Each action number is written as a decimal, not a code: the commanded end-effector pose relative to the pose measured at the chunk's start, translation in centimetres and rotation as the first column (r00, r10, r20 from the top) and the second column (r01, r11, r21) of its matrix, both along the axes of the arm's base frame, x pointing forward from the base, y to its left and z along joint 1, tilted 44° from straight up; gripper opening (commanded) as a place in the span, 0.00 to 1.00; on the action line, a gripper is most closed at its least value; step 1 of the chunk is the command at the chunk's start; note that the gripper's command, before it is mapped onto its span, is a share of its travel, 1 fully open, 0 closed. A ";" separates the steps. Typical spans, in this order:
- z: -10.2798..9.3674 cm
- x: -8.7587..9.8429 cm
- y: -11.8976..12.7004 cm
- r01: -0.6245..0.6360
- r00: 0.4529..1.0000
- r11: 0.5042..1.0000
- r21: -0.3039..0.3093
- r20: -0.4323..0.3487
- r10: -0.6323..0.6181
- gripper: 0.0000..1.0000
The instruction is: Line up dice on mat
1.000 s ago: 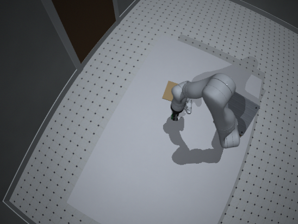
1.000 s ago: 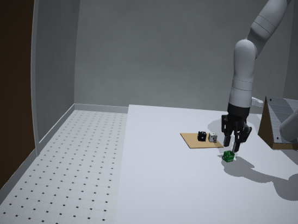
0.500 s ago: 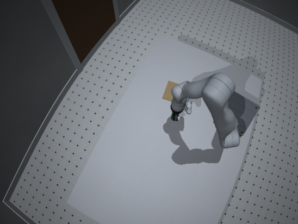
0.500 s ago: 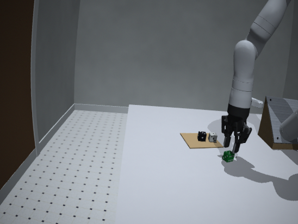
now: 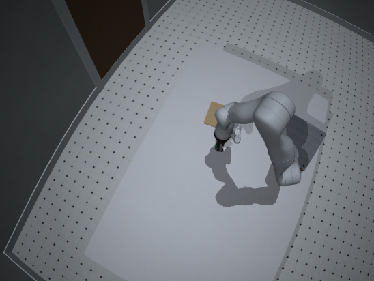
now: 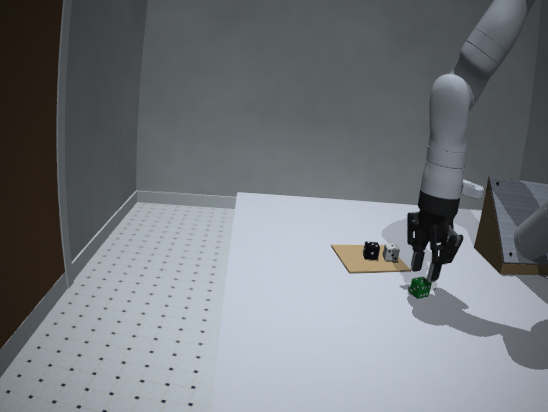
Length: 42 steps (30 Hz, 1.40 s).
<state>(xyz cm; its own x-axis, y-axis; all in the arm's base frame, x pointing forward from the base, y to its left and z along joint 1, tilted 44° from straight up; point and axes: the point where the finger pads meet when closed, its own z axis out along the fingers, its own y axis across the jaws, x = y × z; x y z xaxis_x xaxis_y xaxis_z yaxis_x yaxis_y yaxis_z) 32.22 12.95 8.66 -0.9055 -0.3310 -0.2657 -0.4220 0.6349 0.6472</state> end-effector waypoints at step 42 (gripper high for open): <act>-2.6 -0.1 2.5 0.001 1.000 1.000 0.000 0.001 -0.001 0.46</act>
